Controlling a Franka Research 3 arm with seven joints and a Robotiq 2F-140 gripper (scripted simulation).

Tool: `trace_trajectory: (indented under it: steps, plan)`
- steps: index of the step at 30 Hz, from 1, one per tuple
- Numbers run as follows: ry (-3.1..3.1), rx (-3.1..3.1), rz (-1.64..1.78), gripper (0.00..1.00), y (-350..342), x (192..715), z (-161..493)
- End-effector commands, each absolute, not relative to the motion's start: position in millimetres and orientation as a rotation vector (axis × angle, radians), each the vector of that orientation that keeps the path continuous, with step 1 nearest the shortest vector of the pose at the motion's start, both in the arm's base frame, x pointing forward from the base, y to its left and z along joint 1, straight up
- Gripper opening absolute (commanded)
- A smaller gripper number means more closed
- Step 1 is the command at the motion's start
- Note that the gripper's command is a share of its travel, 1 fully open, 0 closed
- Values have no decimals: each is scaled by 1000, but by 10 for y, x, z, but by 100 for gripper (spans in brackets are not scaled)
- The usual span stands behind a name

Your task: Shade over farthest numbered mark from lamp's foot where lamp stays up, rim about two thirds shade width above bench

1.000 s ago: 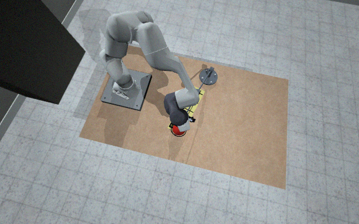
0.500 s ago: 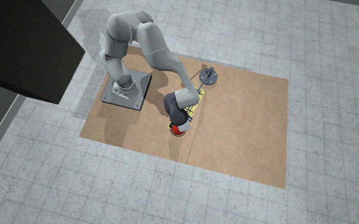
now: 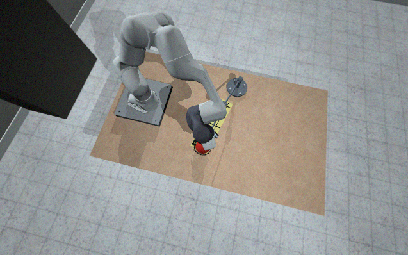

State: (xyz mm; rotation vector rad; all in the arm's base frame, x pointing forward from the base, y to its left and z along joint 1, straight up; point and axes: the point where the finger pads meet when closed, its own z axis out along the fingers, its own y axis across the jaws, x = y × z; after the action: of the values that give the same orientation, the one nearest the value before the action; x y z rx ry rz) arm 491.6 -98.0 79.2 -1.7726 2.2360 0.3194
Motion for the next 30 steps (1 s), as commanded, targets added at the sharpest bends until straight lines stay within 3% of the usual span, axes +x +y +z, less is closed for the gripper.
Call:
trace_trajectory:
  steps: [1,30]
  plan:
    - [2235,-1773,318,10,-943,4932,835]
    - [2222,-1797,289,10,-624,5056,1225]
